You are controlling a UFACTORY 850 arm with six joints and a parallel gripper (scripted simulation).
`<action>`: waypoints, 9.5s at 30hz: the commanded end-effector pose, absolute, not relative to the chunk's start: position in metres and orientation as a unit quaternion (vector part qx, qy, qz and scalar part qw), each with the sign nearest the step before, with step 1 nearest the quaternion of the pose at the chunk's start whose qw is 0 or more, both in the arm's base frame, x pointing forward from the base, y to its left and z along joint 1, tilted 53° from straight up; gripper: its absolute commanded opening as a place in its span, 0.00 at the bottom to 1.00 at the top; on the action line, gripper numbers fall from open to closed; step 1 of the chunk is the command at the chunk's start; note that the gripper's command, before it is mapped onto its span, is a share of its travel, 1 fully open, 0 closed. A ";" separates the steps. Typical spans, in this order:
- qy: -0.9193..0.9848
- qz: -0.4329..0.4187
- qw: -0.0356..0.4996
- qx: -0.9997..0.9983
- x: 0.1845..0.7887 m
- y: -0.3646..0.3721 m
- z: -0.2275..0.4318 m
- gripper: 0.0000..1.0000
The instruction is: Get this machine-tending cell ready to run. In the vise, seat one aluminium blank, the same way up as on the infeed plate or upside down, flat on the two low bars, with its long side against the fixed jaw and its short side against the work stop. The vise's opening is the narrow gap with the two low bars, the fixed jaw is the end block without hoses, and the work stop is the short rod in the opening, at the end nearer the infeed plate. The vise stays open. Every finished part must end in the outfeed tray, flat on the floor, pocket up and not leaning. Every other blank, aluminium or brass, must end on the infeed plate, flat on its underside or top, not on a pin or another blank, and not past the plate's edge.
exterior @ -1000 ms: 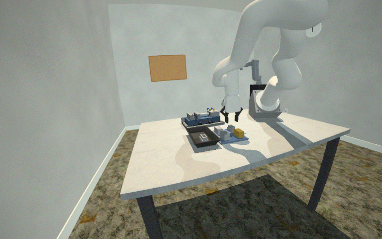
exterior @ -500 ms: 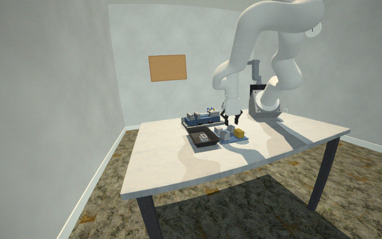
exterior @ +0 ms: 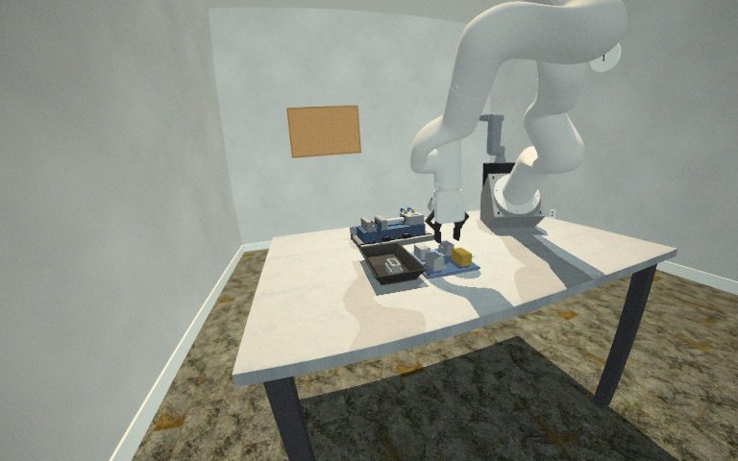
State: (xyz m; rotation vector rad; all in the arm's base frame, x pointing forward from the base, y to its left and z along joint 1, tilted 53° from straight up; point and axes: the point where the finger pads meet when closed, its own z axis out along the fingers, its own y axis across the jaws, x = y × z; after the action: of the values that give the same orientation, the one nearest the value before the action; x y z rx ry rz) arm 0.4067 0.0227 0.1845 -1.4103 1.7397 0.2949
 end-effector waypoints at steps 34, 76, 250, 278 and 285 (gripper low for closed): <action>0.696 0.118 0.427 -0.564 0.411 0.028 0.180 0.69; 0.696 0.118 0.427 -0.564 0.414 0.032 0.175 0.69; 0.696 0.117 0.427 -0.565 0.560 -0.110 0.301 0.00; 0.696 0.117 0.427 -0.565 0.582 -0.079 0.272 0.00; 0.696 0.117 0.427 -0.565 0.586 -0.073 0.266 0.00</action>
State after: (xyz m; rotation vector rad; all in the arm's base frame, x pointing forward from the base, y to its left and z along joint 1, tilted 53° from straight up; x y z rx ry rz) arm 0.5844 -0.0749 0.2674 -1.4111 1.7396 0.2957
